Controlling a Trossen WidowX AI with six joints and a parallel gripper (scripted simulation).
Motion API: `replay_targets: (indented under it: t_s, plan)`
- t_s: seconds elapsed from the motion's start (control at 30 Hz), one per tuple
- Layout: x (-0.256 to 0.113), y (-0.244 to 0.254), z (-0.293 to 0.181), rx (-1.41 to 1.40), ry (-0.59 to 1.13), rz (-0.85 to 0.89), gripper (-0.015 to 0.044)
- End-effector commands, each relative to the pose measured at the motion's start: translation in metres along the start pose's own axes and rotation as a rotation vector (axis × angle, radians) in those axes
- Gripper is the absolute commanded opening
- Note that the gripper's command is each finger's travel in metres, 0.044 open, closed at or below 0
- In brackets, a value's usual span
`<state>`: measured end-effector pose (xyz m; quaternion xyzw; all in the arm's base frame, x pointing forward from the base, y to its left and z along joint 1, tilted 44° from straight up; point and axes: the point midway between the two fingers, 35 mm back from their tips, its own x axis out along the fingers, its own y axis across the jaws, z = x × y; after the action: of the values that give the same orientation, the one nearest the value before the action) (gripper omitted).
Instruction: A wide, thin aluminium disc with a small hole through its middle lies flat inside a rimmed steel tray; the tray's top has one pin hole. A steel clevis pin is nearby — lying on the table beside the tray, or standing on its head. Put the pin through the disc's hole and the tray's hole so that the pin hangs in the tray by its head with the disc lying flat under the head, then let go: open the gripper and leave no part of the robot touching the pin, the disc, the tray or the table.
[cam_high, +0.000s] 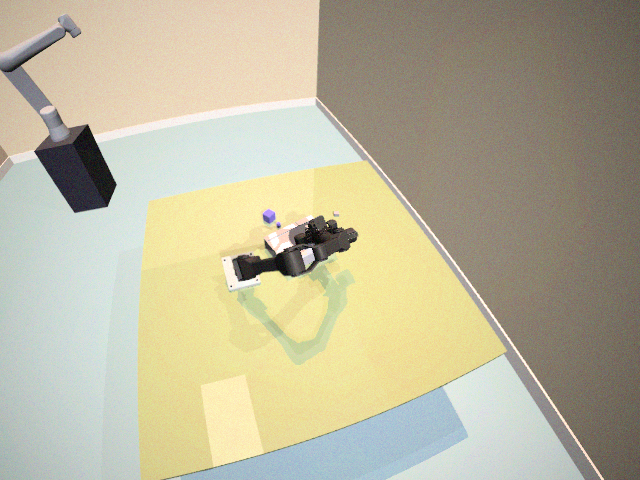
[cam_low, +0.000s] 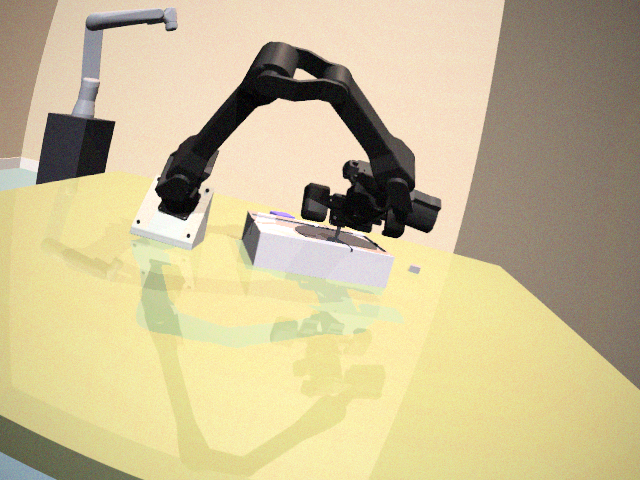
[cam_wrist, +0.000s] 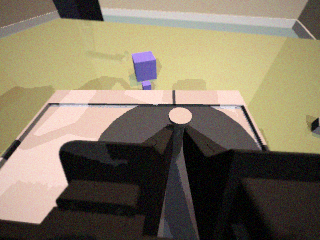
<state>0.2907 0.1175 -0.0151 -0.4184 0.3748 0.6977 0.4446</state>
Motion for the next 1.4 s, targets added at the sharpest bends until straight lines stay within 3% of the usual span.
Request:
replay_targets:
  t_s: [0.0, 1.37]
  plan:
    - [0.0010, -0.0006, -0.0011, 0.002, 0.000, -0.001, 0.0000]
    - [0.0025, 0.0000, -0.0057, 0.008, -0.003, -0.004, 0.0000]
